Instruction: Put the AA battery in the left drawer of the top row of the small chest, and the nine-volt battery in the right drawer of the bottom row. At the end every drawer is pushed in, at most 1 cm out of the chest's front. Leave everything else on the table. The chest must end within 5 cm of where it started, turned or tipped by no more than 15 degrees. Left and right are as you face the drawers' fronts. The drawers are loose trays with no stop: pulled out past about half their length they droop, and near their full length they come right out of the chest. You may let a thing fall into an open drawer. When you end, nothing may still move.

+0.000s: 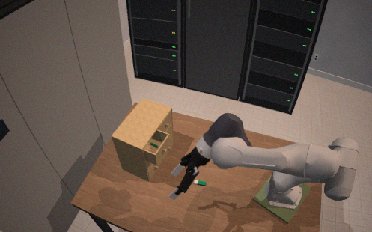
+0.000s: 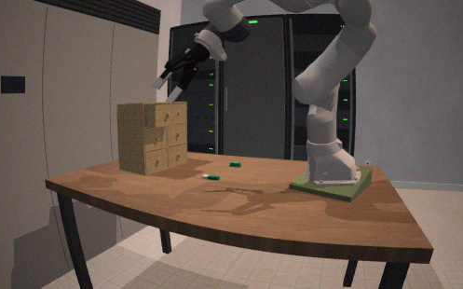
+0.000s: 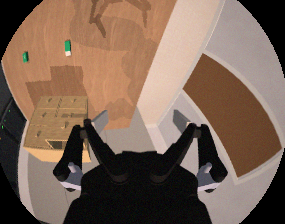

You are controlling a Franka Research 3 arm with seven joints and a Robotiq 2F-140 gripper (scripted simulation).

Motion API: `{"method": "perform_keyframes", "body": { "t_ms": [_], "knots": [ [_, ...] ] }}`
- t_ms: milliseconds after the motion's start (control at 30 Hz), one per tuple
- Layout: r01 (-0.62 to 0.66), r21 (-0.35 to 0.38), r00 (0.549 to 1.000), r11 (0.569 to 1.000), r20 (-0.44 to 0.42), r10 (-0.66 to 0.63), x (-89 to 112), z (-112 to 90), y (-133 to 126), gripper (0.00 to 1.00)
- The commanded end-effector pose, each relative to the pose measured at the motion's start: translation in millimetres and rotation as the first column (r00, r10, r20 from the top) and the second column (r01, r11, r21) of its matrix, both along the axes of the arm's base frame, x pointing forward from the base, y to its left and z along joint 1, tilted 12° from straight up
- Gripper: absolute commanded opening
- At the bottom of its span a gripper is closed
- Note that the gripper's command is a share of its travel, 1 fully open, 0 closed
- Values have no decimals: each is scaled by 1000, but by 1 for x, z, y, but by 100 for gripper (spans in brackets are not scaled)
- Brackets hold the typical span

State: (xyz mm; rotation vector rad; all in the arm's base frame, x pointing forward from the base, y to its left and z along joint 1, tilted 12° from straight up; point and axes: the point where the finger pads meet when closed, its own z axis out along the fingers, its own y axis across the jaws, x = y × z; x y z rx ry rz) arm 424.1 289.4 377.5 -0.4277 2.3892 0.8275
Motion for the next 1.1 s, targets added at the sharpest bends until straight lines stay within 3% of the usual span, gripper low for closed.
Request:
{"method": "perform_keyframes", "body": {
  "t_ms": [0,100,133,300,333,467,500,1067],
  "knots": [
    [-5,-12,981,1000,191,7,23,8,-3,100],
    [-5,-12,981,1000,191,7,23,8,-3,100],
    [23,14,967,1000,252,-26,30,7,-3,100],
    [23,14,967,1000,252,-26,30,7,-3,100],
    [55,35,951,998,302,-63,36,5,-6,100],
    [55,35,951,998,302,-63,36,5,-6,100],
    [90,51,933,995,345,-102,41,2,-13,100],
    [178,74,888,981,418,-192,47,-9,-35,100]
  ]
}}
